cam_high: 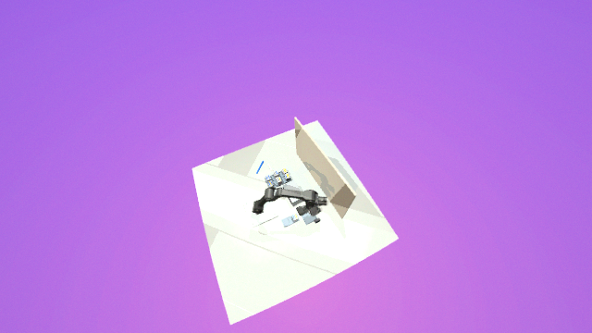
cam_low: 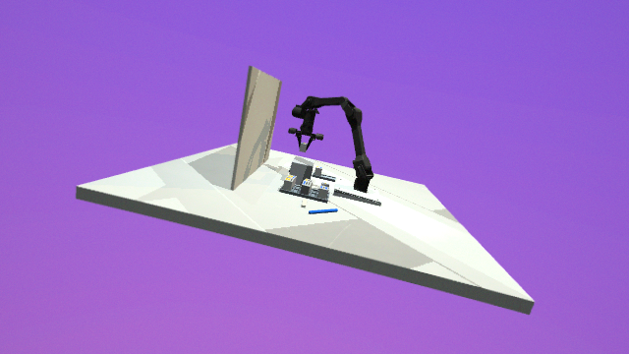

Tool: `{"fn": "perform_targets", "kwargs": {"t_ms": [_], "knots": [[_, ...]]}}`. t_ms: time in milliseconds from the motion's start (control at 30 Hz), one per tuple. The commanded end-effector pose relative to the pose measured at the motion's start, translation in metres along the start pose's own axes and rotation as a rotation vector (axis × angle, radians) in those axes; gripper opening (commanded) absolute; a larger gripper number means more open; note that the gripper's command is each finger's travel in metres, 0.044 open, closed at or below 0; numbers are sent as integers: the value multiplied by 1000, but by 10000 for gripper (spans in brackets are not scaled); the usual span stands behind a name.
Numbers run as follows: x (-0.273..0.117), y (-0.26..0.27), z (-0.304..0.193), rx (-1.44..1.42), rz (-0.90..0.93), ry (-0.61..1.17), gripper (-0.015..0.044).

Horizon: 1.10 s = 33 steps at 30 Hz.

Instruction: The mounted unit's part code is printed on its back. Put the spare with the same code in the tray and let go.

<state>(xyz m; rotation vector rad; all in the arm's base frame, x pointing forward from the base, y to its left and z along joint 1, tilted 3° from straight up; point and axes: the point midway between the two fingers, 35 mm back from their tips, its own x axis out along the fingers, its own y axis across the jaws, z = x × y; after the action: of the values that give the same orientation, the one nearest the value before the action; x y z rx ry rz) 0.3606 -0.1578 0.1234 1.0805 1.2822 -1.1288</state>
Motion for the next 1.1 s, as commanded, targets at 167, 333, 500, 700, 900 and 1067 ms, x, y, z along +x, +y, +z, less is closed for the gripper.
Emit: {"fn": "perform_targets", "kwargs": {"t_ms": [167, 333, 500, 700, 900, 1067], "knots": [[7, 1, 0, 4, 2, 2, 0], [10, 1, 0, 4, 2, 2, 0], [14, 1, 0, 4, 2, 2, 0], [18, 1, 0, 4, 2, 2, 0], [22, 1, 0, 4, 2, 2, 0], [26, 1, 0, 4, 2, 2, 0]]}}
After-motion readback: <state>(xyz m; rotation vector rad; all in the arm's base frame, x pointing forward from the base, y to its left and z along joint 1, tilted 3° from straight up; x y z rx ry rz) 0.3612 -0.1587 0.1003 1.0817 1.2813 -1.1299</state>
